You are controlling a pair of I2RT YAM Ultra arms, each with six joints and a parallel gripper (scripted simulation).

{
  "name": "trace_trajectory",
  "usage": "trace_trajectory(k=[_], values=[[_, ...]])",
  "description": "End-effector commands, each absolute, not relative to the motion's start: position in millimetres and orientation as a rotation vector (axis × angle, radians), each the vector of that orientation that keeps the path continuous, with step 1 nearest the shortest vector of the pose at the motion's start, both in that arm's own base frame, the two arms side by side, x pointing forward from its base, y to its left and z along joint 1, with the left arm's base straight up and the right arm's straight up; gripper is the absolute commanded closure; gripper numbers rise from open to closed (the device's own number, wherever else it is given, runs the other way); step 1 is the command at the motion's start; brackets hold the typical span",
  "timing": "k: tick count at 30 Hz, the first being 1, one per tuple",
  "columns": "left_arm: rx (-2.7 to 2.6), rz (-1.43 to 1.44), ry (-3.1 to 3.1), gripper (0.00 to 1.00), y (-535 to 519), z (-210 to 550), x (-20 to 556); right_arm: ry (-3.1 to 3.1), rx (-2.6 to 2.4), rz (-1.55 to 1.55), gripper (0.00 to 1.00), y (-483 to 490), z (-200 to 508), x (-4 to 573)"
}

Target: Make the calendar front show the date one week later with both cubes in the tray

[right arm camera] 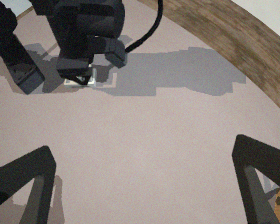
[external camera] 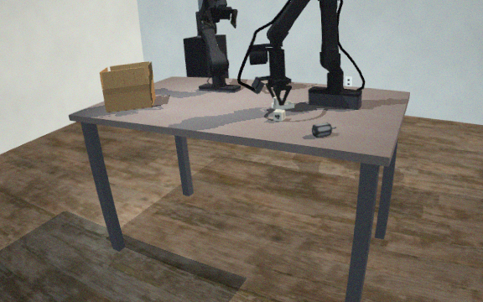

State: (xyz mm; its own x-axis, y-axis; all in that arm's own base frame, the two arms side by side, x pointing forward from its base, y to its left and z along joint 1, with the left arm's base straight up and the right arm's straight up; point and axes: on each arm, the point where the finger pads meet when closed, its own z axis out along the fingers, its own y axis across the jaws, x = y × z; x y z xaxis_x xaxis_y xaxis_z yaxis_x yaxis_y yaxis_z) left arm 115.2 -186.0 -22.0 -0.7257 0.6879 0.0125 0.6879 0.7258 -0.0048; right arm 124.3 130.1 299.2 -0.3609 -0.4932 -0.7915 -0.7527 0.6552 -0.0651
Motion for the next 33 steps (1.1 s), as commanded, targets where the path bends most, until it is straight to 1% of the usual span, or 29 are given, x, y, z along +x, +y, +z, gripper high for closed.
trace_trajectory(k=[1, 15, 16, 20, 25, 33], values=[[-1.184, 0.064, -2.964, 0.45, -200, -9, 129, 2.037, -0.965, 0.392, 0.00, 127, 302, 122], [-1.180, 0.059, -2.963, 0.45, -198, 13, 128, 2.037, -0.965, 0.392, 0.00, 127, 302, 122], [-1.178, 0.060, -2.963, 0.36, -197, 15, 128, 2.037, -0.965, 0.392, 0.00, 127, 302, 122], [-1.176, 0.062, -2.963, 0.36, -197, 33, 128, 2.037, -0.965, 0.392, 0.00, 127, 302, 122], [-1.185, 0.062, -2.959, 0.36, -195, 75, 125, 2.037, -0.965, 0.392, 0.00, 127, 302, 122], [-1.175, 0.018, -2.924, 0.36, -190, 64, 118, 2.037, -0.965, 0.392, 0.00, 127, 302, 122]])
